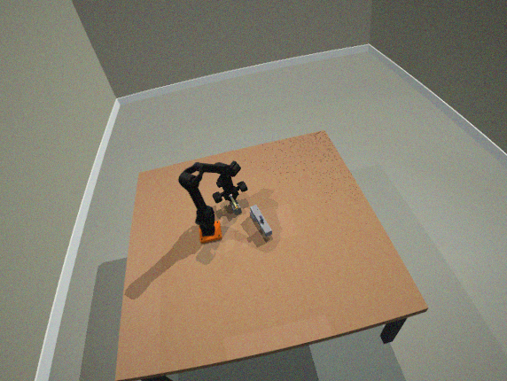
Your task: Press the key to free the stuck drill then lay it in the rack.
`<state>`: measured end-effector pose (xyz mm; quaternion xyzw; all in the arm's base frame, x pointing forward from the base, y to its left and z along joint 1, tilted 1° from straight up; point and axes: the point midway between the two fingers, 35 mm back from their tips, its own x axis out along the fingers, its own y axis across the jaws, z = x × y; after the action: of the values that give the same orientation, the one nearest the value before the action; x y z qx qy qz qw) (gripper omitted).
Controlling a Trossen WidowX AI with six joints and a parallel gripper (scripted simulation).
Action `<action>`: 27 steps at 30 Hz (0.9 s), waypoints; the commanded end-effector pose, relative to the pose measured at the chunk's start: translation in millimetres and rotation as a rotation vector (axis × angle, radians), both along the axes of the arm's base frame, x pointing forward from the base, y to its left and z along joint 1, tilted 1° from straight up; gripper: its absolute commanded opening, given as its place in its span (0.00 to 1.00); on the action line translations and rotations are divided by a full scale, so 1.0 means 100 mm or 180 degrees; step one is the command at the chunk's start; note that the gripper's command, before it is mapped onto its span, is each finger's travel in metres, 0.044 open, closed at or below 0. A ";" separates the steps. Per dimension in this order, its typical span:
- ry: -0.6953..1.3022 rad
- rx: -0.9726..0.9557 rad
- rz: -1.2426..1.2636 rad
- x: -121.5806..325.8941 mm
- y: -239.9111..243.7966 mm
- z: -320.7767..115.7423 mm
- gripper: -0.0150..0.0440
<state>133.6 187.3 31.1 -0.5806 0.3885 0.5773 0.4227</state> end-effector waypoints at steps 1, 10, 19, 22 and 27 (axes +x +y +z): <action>0.0002 -0.0003 0.0000 0.00 0.00 0.00 0.39; 0.0002 -0.0003 0.0000 0.00 0.00 0.00 0.79; 0.0007 -0.0045 0.0006 -0.01 -0.01 0.19 1.00; 0.0008 -0.0050 0.0007 -0.02 -0.02 0.29 1.00; 0.0008 -0.0050 0.0007 -0.02 -0.02 0.47 1.00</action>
<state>130.7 185.2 63.6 -0.5829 0.3951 0.5775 0.4130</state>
